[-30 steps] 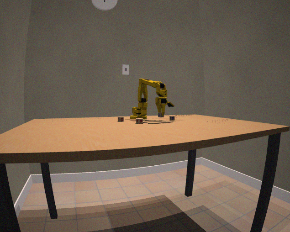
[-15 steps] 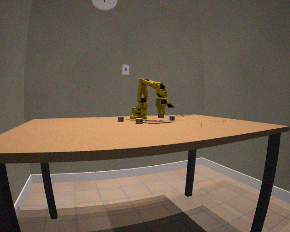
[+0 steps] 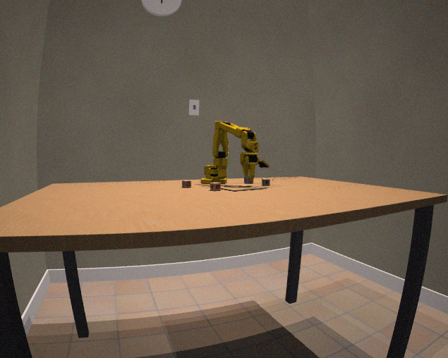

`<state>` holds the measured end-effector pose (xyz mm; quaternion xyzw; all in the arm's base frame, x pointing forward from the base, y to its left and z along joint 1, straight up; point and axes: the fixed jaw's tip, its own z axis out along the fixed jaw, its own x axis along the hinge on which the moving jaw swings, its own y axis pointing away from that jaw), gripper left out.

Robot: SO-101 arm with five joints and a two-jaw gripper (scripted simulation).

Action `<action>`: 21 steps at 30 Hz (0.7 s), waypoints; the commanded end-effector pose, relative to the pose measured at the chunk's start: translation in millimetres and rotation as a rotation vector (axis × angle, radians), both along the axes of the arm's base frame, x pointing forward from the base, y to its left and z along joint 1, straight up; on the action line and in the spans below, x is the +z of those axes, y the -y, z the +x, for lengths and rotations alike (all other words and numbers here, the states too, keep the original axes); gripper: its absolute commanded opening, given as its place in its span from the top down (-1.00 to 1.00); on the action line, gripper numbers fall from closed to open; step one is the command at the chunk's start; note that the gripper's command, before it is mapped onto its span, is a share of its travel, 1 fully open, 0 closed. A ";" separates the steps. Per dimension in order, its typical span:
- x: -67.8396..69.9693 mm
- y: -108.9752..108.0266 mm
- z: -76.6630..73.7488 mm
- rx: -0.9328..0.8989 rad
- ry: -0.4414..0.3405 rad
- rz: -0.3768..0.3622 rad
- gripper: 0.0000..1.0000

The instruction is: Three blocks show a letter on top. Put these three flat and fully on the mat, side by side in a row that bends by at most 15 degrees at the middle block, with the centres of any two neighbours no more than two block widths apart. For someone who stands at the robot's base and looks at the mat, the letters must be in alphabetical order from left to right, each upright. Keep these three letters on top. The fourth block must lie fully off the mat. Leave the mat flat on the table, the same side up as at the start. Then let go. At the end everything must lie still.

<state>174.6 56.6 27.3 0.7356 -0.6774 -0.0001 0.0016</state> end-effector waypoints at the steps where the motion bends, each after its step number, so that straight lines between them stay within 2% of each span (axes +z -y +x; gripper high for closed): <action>1: 6.0 -2.9 7.0 0.000 0.054 0.019 1.00; 21: 0.1 -2.9 7.2 0.000 0.054 0.019 1.00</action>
